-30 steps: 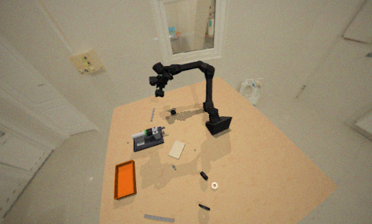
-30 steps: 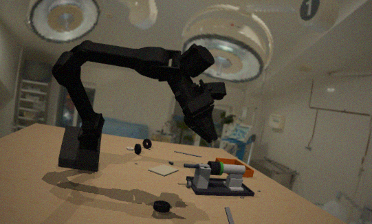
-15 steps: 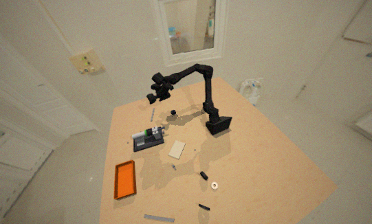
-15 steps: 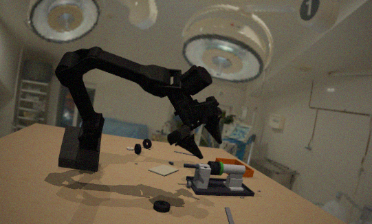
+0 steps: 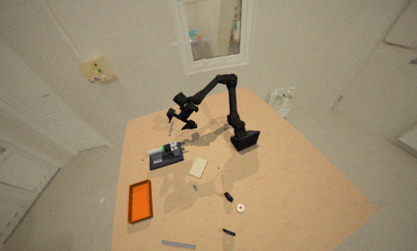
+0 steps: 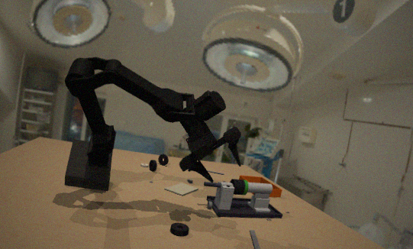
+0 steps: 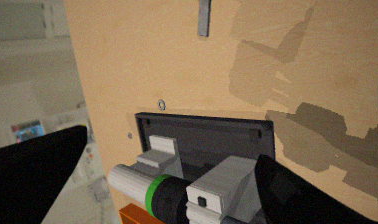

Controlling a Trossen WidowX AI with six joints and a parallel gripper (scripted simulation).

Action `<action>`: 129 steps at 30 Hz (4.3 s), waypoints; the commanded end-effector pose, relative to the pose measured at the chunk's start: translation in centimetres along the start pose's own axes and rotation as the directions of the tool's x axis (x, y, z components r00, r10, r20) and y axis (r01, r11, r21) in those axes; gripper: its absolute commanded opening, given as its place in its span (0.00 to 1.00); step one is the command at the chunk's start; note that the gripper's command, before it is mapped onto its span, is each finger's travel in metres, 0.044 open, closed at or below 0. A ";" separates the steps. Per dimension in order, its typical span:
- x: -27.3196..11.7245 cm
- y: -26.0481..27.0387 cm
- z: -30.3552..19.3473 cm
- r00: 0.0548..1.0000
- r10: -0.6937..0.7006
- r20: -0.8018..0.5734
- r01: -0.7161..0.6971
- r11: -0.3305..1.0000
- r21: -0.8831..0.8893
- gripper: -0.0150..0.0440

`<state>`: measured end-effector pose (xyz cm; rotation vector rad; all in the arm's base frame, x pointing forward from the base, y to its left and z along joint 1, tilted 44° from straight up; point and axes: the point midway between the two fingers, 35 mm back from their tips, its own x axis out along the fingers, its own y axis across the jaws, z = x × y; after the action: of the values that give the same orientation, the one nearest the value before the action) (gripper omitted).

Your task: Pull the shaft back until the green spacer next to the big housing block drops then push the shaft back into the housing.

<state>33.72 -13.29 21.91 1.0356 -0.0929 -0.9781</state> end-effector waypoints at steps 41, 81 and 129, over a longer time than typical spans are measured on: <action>0.1 -8.4 -7.7 0.985 -0.006 -0.174 0.166 0.326 0.931 1.00; 2.8 -8.3 -8.3 0.985 -0.005 -0.173 0.165 0.326 0.931 1.00; 4.6 -8.4 -8.6 0.985 -0.003 -0.172 0.164 0.326 0.931 1.00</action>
<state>35.08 -11.87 9.35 2.2510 -0.5784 -0.9081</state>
